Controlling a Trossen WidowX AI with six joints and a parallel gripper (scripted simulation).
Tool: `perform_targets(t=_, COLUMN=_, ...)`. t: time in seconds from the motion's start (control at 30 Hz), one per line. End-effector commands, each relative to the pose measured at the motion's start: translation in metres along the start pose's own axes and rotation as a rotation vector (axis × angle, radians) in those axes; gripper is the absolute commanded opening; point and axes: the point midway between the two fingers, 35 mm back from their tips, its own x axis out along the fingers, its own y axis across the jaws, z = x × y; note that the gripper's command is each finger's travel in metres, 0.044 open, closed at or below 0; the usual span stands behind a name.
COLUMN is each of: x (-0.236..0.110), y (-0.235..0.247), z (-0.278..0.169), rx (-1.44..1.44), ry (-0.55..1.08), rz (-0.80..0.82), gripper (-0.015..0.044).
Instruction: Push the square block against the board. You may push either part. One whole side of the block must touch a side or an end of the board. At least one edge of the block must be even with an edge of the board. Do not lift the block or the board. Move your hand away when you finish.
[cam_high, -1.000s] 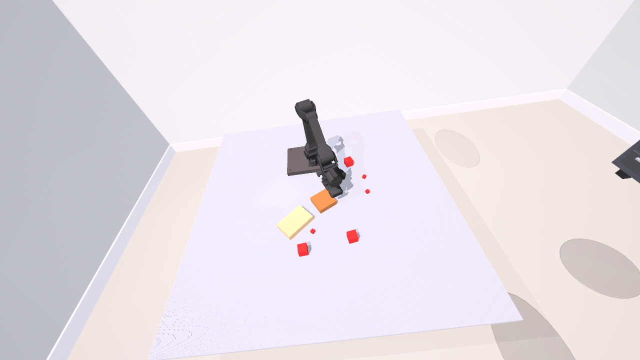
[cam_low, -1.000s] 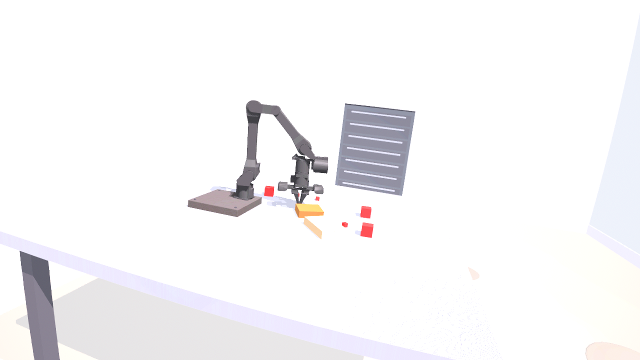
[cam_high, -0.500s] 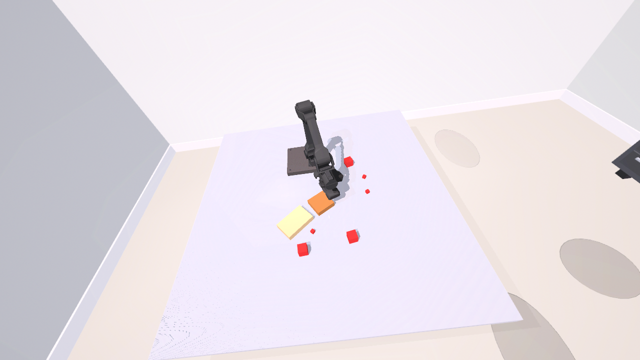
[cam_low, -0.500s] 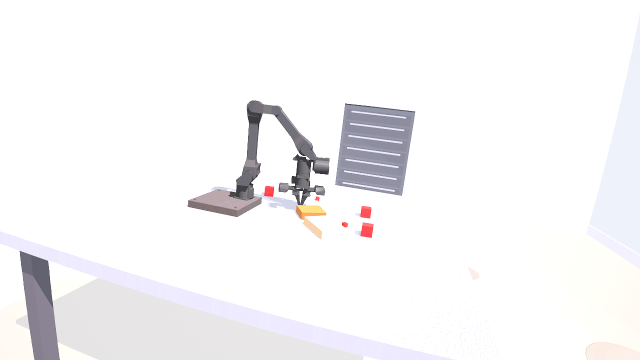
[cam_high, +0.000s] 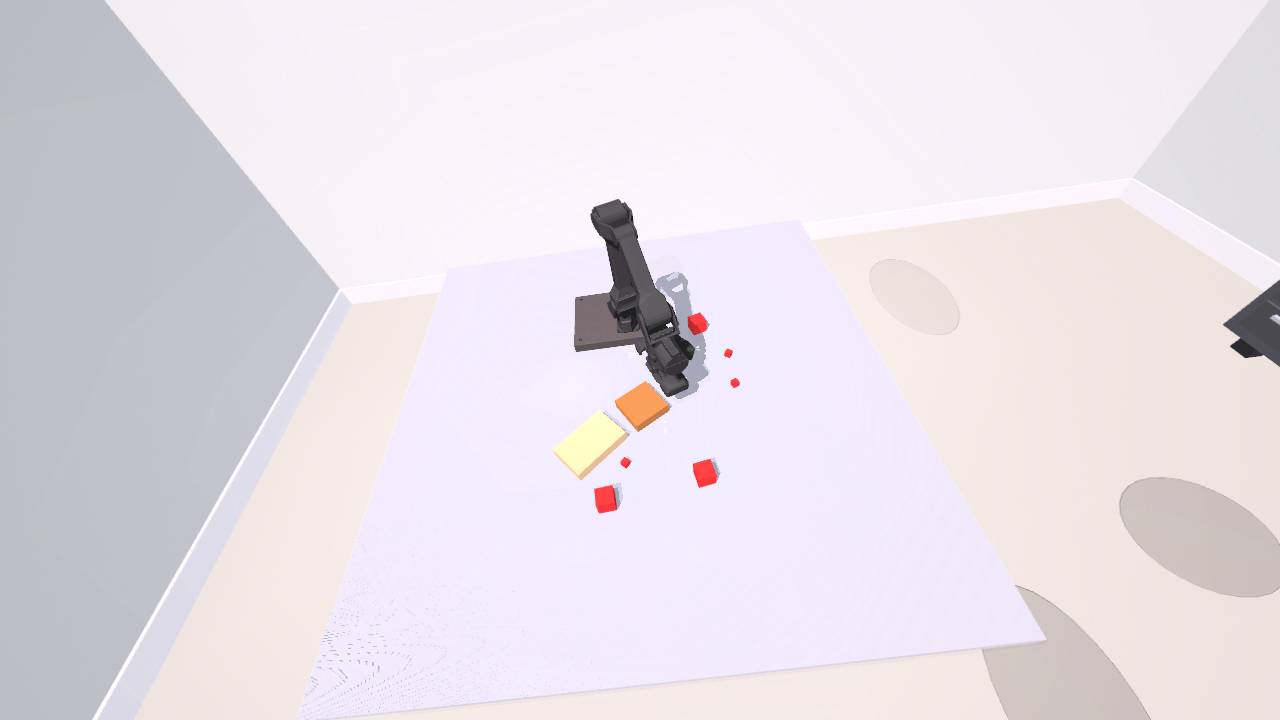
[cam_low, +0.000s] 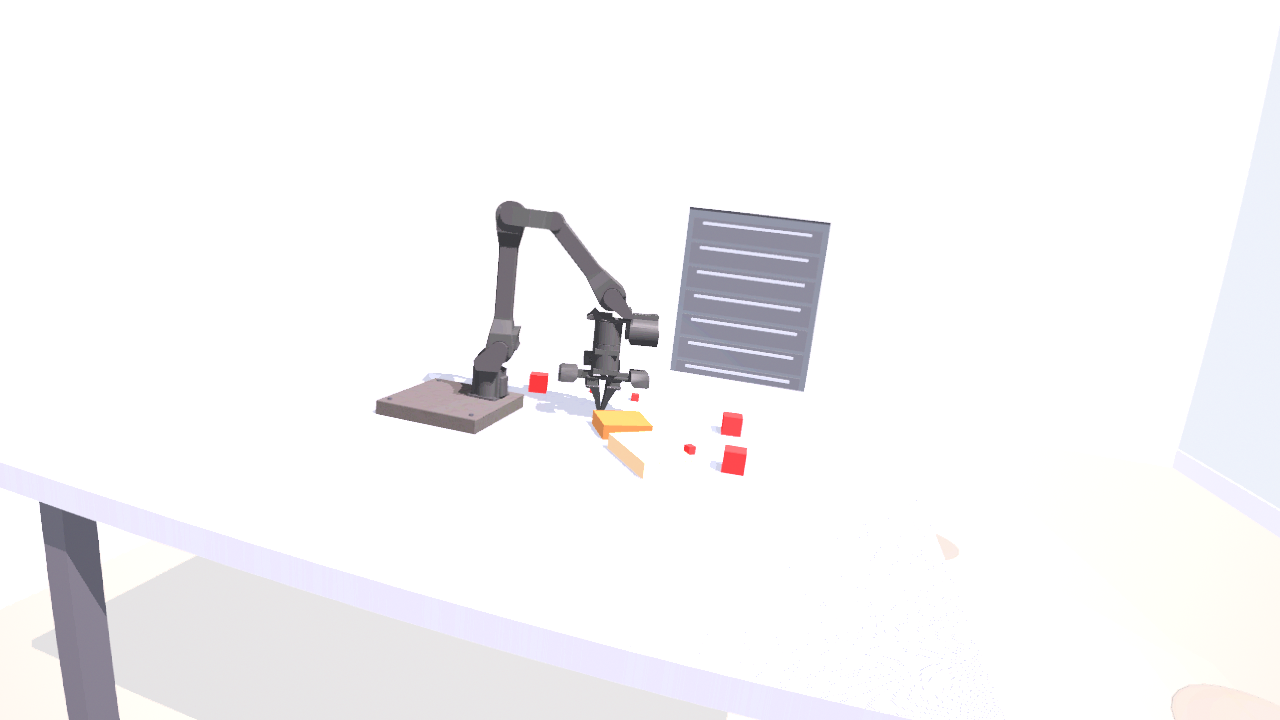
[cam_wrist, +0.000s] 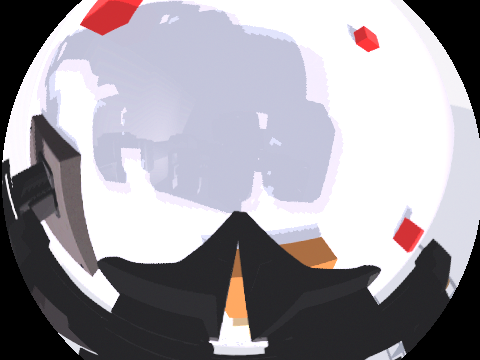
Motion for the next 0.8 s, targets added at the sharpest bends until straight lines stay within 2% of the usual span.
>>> perform_targets(t=0.0, x=0.000, y=0.000, z=0.005, rx=0.003, ry=0.003, rz=0.000, gripper=0.0000)
perform_targets(t=0.37, x=0.000, y=0.002, z=0.023, rx=0.003, ry=0.002, rz=0.000, gripper=0.0000)
perform_targets(t=0.43, x=-0.012, y=0.000, z=0.020, rx=0.001, ry=-0.001, rz=0.001, gripper=0.0000)
perform_targets(t=0.53, x=-0.052, y=0.001, z=0.020, rx=0.003, ry=0.002, rz=0.000, gripper=0.0000)
perform_targets(t=0.77, x=-0.055, y=0.001, z=0.020, rx=0.026, ry=0.002, rz=0.000, gripper=0.0000)
